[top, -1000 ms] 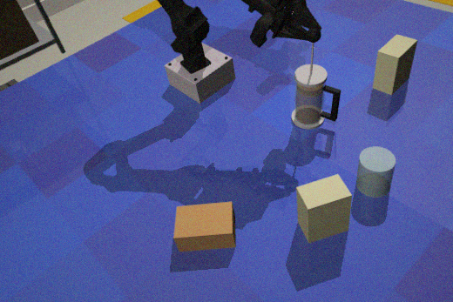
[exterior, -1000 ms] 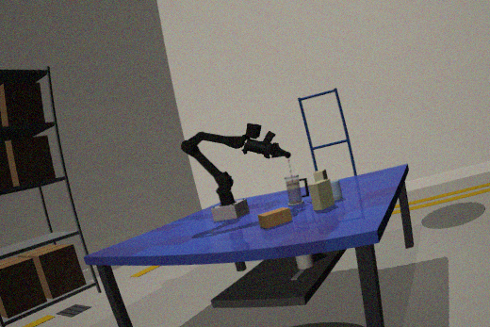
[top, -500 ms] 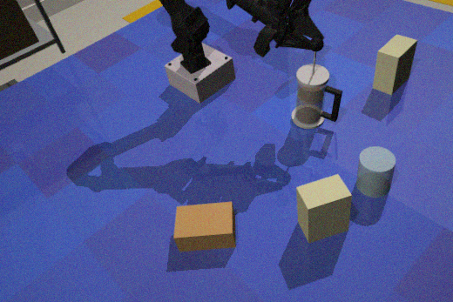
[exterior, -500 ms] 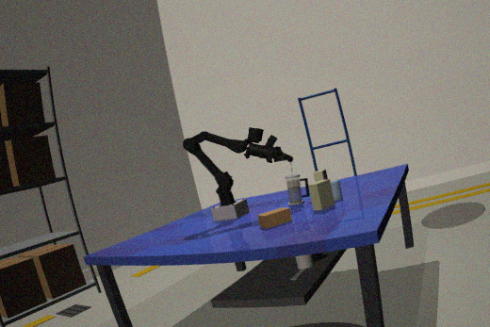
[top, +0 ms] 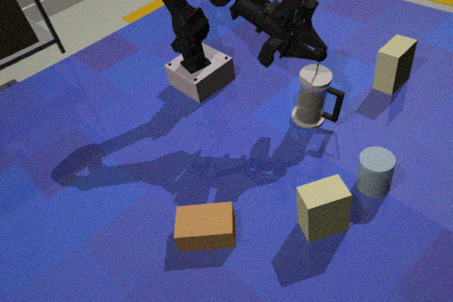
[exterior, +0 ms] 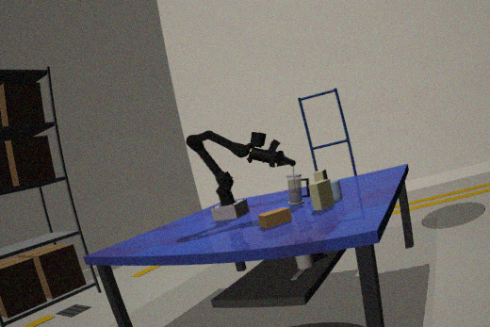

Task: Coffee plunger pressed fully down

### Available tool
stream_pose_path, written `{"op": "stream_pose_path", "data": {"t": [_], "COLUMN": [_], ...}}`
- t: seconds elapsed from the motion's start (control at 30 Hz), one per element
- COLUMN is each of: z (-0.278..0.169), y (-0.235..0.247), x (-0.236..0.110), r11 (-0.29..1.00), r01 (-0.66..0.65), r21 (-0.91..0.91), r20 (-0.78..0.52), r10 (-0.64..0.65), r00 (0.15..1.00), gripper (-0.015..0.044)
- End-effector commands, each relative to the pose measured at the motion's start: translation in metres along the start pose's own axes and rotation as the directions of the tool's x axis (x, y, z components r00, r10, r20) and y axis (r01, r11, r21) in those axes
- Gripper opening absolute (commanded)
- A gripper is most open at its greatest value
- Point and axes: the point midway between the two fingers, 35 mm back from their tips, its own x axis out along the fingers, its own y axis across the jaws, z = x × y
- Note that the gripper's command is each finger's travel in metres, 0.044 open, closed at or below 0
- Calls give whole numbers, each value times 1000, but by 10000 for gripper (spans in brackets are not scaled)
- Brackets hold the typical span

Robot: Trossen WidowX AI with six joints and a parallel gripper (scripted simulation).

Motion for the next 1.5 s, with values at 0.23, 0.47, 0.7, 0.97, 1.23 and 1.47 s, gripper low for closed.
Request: {"op": "stream_pose_path", "data": {"t": [0.23,0.47,0.7,0.97,1.23,1.47], "z": [-26,-24,-23,-21,-21,-16], "y": [0,-1,-1,-1,-1,-1], "x": [15,17,18,18,20,18], "r11": [1000,1000,1000,1000,1000,1000], "r01": [-4,-4,-4,-4,-4,-2], "r21": [-9,-9,-9,-9,-9,0], "r20": [-74,-74,-74,-74,-74,-56], "r10": [3,3,3,3,3,2], "r00": [997,997,997,997,997,998], "gripper": [117,117,117,117,117,117]}}
